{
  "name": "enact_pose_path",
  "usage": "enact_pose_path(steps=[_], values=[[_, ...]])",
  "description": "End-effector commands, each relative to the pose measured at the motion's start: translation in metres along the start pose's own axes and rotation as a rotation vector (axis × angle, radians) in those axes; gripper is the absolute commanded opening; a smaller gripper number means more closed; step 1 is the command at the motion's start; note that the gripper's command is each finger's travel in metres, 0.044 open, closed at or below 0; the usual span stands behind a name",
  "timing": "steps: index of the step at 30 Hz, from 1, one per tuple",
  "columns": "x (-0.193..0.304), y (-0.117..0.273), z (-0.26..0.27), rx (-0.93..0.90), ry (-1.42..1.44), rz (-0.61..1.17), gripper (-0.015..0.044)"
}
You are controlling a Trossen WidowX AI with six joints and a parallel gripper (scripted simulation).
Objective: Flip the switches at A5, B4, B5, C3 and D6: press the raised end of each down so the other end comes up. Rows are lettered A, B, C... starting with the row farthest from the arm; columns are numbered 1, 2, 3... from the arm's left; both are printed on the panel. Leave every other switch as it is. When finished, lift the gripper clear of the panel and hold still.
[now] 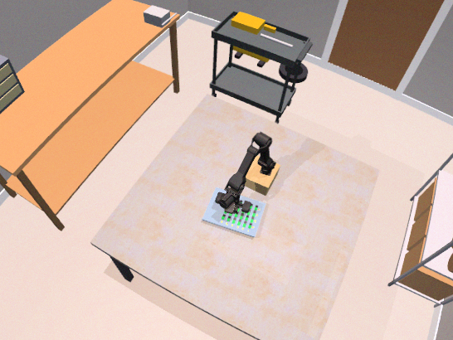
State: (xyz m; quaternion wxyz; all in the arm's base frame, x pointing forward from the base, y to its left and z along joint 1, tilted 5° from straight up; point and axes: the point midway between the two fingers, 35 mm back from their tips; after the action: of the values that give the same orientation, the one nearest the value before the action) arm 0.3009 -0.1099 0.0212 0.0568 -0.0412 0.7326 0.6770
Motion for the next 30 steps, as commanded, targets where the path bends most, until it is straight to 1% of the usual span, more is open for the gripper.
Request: enact_pose_path(steps=[1,30], values=[[-0.0001,-0.0009,0.0004,-0.003,0.006,-0.001,0.0000],[0.0000,-0.0037,0.0004,-0.003,0.006,-0.001,0.0000]])
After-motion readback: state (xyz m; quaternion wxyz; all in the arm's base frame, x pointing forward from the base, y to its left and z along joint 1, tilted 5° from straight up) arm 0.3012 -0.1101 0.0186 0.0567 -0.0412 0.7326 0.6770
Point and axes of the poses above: the point midway between the two fingers, 35 mm back from their tips, its own y axis back along the fingers, its own z axis across the jaws, x = y × z, and after that the axes turned 1 degree about -y, right-handed
